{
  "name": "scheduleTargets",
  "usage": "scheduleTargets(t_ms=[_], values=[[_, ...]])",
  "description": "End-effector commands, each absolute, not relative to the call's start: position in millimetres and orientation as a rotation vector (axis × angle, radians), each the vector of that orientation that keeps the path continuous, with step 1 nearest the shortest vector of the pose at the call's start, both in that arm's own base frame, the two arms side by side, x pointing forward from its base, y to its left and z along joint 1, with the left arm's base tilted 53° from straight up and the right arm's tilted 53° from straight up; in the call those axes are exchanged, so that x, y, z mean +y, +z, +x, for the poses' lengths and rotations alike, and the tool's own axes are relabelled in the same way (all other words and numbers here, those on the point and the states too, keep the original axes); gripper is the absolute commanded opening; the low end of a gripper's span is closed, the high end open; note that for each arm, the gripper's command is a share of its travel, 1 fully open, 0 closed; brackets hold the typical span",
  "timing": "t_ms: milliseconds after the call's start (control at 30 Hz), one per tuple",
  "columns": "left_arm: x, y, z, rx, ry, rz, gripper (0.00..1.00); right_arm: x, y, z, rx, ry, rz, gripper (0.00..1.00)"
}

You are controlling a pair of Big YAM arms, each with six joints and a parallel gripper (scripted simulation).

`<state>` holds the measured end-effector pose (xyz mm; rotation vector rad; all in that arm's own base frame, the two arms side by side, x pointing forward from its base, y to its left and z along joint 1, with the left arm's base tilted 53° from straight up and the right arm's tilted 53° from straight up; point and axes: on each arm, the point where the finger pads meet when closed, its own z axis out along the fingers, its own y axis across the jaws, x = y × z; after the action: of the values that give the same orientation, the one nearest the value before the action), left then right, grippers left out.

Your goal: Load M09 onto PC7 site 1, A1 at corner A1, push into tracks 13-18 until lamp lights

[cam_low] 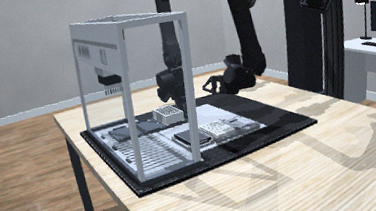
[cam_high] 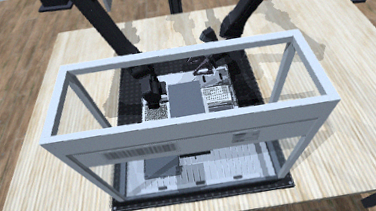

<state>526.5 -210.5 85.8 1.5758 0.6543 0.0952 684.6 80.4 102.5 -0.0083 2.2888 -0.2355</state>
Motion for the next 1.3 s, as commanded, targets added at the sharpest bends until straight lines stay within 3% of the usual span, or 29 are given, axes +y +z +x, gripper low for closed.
scheduleTargets(t_ms=[0,1267], values=[[-213.9,99.3,523.2,0.657,0.088,1.533,1.00,75.7,140.4,719.7,2.224,-0.232,-0.002,0.00],[-211.3,99.5,520.4,0.668,0.083,1.521,1.00,77.2,158.7,736.7,2.221,-0.231,-0.001,0.00]])
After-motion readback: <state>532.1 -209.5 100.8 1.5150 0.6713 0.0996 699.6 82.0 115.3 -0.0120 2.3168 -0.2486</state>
